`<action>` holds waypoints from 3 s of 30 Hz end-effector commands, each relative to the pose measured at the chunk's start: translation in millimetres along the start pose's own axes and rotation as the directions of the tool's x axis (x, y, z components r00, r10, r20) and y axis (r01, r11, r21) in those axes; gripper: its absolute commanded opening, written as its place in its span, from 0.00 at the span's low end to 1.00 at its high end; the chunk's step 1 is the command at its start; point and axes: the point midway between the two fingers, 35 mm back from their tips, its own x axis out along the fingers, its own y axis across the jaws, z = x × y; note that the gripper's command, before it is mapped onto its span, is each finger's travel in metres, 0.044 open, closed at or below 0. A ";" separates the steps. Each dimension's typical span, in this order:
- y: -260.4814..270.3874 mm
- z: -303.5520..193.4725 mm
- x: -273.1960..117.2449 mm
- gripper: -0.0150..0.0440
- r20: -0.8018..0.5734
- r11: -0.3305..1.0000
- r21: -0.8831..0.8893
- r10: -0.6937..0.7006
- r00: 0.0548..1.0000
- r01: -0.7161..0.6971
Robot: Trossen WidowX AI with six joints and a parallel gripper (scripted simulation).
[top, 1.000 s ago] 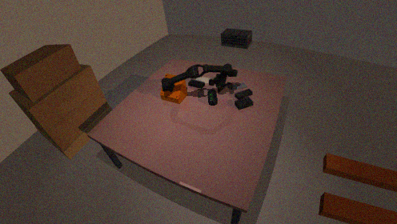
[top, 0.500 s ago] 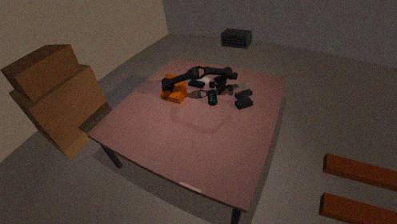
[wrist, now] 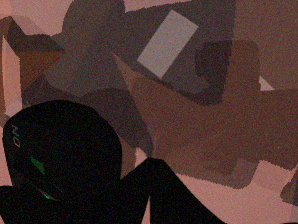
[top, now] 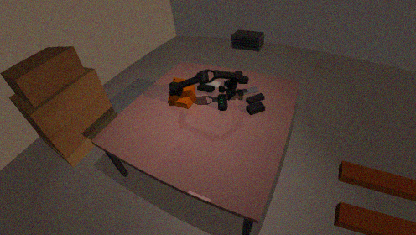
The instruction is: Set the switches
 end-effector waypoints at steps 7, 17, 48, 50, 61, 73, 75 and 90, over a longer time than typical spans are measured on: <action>3.2 -1.0 0.2 0.25 -0.003 1.000 -0.004 -0.004 1.000 0.004; 6.9 -1.0 1.4 0.25 -0.003 1.000 -0.005 -0.004 1.000 0.004; 22.6 -5.2 -56.8 0.25 -0.002 0.997 -0.034 -0.072 0.997 0.072; 28.9 -8.0 -59.3 0.25 0.000 0.993 -0.040 -0.108 0.994 0.108; 74.4 -20.4 -59.3 0.25 -0.002 0.954 -0.072 -0.290 0.957 0.290; 70.8 -20.8 -47.7 0.25 -0.001 0.953 -0.072 -0.293 0.956 0.293; 69.7 -20.9 -44.6 0.25 -0.001 0.953 -0.072 -0.293 0.956 0.293; 63.2 -21.4 -23.8 0.25 -0.001 0.954 -0.072 -0.293 0.956 0.292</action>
